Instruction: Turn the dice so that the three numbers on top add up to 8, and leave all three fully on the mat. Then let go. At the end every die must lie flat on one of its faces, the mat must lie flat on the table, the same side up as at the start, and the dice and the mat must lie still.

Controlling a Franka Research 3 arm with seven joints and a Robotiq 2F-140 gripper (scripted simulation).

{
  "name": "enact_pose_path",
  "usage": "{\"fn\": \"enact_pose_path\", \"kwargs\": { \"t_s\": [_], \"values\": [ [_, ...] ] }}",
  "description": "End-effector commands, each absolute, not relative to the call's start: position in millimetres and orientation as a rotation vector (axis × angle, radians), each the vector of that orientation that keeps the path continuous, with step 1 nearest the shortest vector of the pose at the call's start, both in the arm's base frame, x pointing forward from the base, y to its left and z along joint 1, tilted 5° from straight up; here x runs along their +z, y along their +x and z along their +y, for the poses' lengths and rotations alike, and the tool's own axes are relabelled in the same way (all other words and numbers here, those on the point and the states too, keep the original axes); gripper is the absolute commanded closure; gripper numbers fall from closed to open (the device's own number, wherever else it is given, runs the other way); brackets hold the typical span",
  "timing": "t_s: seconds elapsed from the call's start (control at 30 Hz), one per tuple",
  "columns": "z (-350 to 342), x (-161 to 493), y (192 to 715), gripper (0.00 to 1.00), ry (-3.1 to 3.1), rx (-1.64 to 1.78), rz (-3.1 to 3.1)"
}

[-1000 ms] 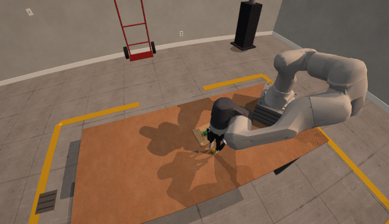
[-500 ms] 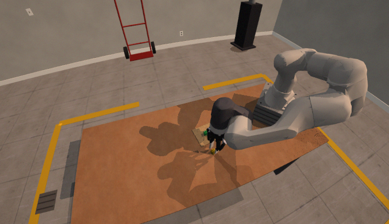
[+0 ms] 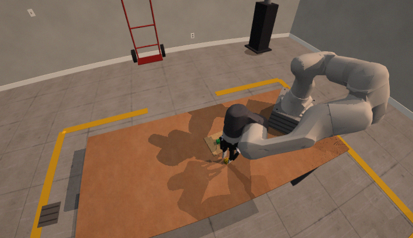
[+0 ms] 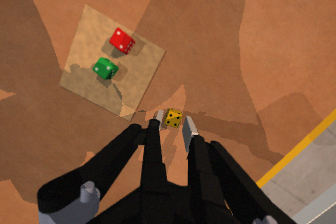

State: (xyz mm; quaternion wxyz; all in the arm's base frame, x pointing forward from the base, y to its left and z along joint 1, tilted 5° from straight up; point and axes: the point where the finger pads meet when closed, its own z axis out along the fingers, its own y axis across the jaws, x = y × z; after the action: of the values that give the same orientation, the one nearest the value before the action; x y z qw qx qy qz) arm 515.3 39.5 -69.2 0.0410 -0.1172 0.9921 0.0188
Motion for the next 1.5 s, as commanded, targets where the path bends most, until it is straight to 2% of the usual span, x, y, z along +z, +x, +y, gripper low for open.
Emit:
{"fn": "enact_pose_path", "kwargs": {
  "t_s": [0.0,0.57,1.47],
  "values": [
    [38.7,-73.7,516.5,0.75,-0.364,0.054,3.035],
    [39.7,-97.0,518.3,0.75,-0.364,0.054,3.035],
    [39.8,-98.1,518.4,0.75,-0.364,0.054,3.035]
  ]
}}
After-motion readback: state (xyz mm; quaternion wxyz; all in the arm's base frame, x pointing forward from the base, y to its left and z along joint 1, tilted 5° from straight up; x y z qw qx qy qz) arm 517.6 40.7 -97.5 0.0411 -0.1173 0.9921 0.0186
